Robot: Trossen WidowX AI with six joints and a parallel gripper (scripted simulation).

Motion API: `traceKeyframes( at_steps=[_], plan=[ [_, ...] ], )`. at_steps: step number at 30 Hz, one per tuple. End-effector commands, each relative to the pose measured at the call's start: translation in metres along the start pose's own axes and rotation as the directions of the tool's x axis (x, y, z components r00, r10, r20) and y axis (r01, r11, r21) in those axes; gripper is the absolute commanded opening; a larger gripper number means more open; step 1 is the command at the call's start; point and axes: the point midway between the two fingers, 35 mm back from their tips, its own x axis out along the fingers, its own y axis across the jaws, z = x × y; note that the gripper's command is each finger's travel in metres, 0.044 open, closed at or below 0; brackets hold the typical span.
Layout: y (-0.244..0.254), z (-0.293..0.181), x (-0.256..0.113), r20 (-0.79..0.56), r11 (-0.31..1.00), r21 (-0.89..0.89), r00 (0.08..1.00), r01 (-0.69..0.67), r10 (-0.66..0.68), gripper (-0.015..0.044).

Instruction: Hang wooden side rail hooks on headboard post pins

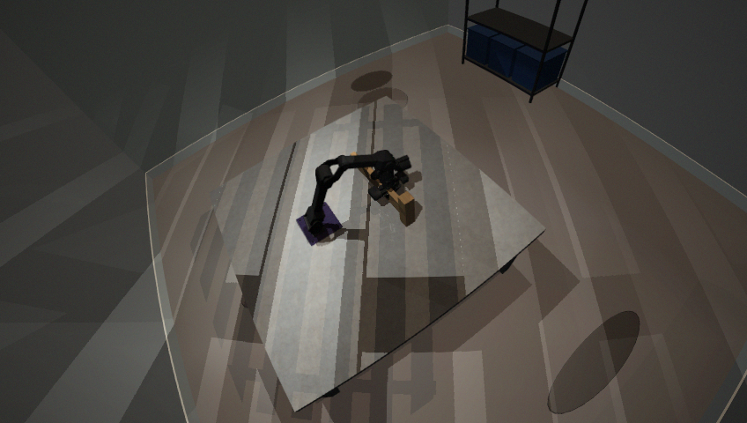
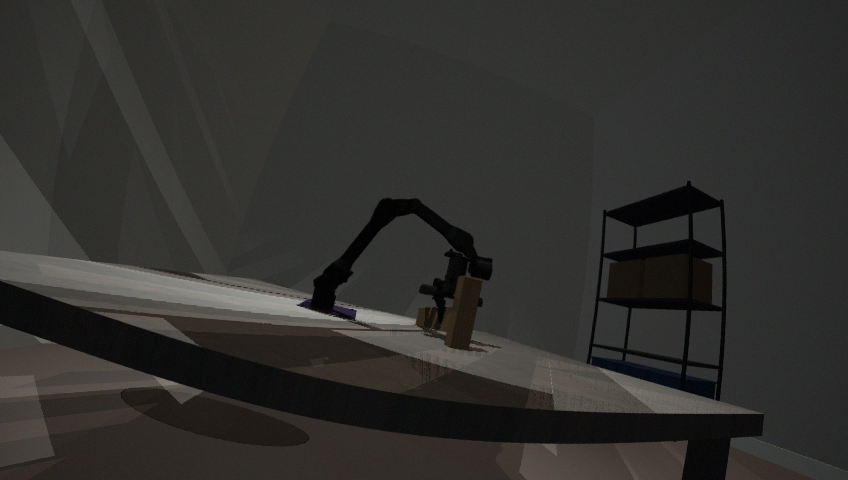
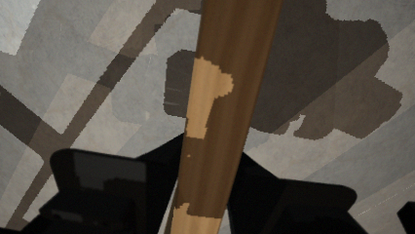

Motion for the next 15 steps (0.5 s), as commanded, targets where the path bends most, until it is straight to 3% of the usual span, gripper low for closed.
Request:
traceKeyframes(
  at_steps=[1, 15],
  plan=[
    [-0.0014, -0.0015, -0.0034, -0.005, 1.000, -0.003, 1.000, 0.007, -0.007, 0.0000],
    [-0.0026, -0.0027, -0.0042, -0.005, 1.000, -0.003, 1.000, 0.007, -0.008, 0.0000]
  ],
)
